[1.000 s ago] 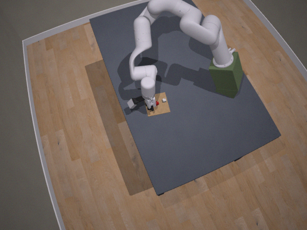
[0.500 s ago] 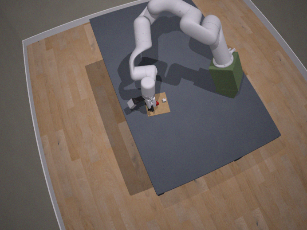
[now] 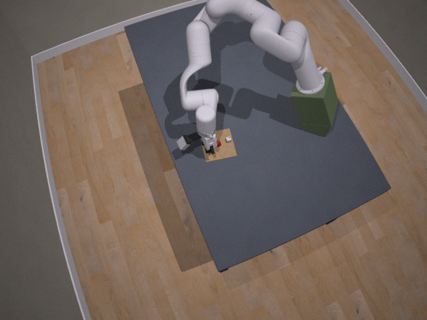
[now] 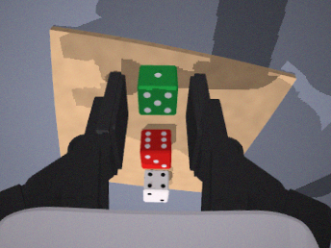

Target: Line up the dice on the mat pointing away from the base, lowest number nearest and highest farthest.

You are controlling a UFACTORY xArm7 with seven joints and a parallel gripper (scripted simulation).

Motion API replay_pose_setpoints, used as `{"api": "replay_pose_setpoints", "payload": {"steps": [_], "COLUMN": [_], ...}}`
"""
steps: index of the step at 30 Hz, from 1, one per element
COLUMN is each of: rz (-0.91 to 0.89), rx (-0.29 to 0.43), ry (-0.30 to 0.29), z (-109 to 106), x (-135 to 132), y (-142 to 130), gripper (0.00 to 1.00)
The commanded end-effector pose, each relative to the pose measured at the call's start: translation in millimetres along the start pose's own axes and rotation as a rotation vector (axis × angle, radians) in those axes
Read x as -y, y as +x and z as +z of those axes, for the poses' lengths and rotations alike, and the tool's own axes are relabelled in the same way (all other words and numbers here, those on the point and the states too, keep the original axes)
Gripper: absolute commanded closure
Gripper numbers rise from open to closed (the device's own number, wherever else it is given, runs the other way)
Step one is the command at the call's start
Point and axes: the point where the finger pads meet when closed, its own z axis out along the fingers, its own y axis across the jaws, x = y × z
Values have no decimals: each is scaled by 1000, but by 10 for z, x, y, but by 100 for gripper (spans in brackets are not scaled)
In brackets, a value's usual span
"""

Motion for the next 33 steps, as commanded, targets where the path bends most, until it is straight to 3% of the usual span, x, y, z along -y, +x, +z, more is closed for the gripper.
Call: {"api": "replay_pose_setpoints", "payload": {"steps": [1,14,23,24,33], "rz": [-1,-1,-1,-1,-1], "rx": [-4,-4,-4,-4,-4], "ry": [2,2,2,2,2], "z": [-212,-740,-807,-807,-807], "x": [8,7,7,7,7], "y": [15,13,13,13,13], "gripper": [64,64,64,0,0]}}
